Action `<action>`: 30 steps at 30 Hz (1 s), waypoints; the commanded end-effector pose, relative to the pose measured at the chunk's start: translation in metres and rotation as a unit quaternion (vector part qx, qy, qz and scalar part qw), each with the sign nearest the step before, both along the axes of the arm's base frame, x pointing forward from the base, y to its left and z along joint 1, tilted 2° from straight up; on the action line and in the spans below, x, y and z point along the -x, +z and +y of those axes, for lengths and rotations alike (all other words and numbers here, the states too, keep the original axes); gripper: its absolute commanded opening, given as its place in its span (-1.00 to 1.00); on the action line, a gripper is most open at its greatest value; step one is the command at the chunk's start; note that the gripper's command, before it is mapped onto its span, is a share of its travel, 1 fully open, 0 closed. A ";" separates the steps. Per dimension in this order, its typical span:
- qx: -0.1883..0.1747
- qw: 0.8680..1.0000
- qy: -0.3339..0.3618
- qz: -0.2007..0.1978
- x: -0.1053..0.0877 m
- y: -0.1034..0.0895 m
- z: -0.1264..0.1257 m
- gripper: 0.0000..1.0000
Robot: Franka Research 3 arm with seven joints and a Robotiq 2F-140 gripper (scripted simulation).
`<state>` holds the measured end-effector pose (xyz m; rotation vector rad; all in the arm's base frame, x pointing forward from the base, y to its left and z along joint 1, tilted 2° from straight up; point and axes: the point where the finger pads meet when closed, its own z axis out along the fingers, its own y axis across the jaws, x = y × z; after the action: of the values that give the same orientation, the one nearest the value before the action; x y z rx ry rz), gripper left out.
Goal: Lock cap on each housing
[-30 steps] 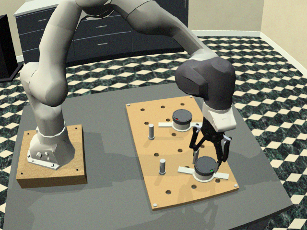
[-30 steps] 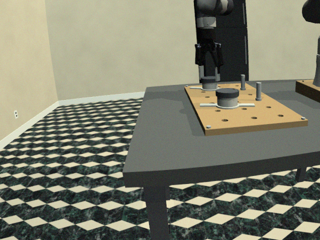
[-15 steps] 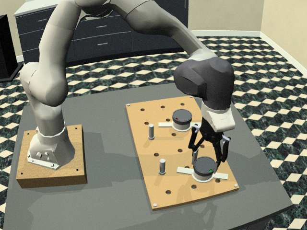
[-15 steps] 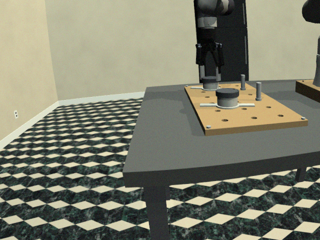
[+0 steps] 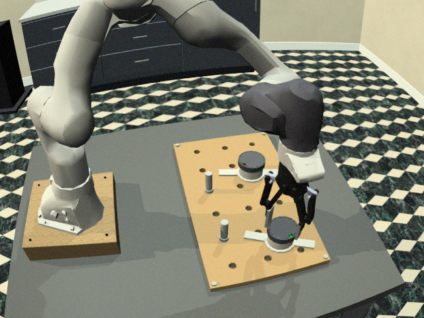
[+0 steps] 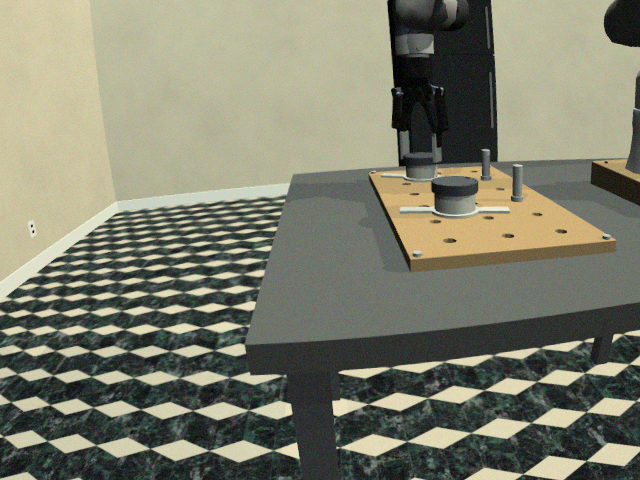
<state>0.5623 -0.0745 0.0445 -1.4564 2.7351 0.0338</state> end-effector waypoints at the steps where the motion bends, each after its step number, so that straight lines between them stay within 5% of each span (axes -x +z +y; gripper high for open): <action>1: 0.002 1.000 0.003 0.002 0.002 -0.001 -0.001 -0.80; 15: 0.002 1.000 0.003 0.002 0.002 -0.001 -0.001 -0.80; 16: 0.002 1.000 0.003 0.002 0.002 -0.001 -0.001 0.55; 30: 0.002 1.000 0.003 0.002 0.002 -0.001 -0.001 0.55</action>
<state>0.5614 -0.0747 0.0440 -1.4565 2.7364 0.0348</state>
